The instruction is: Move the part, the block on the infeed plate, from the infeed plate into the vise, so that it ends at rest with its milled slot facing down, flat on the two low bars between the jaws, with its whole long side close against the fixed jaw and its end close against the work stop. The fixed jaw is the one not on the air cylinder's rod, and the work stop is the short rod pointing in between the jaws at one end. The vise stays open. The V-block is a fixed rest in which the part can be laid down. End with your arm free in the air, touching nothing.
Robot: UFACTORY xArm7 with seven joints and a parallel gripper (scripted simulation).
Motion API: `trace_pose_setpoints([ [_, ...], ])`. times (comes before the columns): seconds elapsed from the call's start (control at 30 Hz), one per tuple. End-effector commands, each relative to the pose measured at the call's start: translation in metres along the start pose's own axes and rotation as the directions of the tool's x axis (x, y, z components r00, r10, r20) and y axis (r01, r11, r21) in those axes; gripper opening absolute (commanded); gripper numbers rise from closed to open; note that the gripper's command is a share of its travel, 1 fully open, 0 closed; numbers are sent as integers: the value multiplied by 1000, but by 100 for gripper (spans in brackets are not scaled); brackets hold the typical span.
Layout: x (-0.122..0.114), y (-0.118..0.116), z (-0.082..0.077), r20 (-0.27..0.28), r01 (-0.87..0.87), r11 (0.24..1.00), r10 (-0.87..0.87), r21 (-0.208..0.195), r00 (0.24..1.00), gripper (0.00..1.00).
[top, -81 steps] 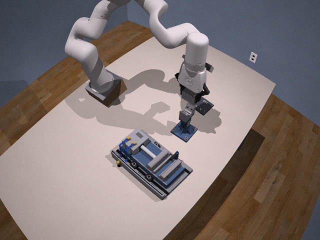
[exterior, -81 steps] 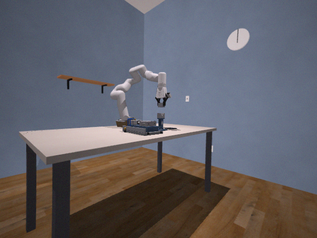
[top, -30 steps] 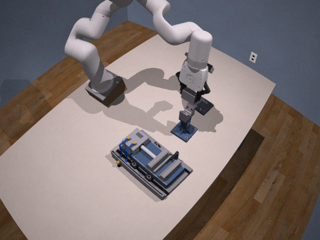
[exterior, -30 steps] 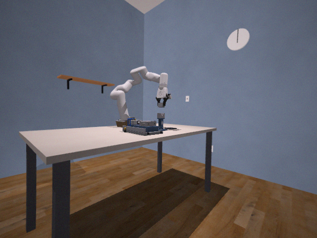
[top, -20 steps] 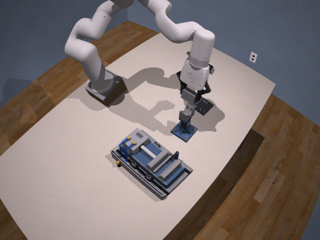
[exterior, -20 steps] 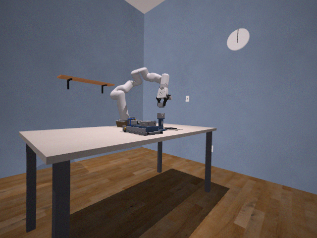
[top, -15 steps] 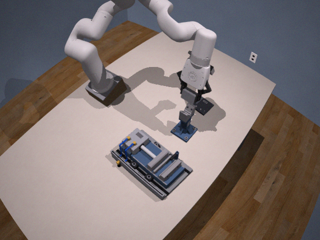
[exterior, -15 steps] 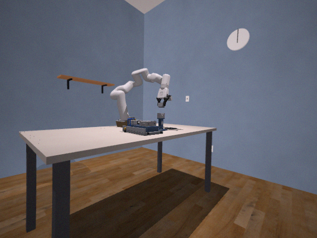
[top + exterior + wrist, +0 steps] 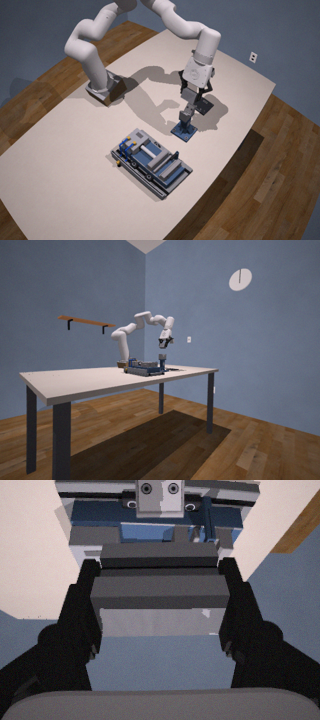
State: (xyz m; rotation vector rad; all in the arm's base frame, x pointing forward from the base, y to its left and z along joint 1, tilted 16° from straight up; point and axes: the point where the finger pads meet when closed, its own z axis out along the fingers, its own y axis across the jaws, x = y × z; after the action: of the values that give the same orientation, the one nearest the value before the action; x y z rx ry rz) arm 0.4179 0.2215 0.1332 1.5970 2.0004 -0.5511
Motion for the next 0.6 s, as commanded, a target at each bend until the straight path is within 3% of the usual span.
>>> trace_pose_setpoints([
  [0.0,0,1,-2,52,-2,1000,2,-3,999,0],
  [0.07,0,1,-2,52,-2,1000,2,-3,999,0],
  [0.57,2,1,-2,220,-2,1000,2,-2,975,0],
])
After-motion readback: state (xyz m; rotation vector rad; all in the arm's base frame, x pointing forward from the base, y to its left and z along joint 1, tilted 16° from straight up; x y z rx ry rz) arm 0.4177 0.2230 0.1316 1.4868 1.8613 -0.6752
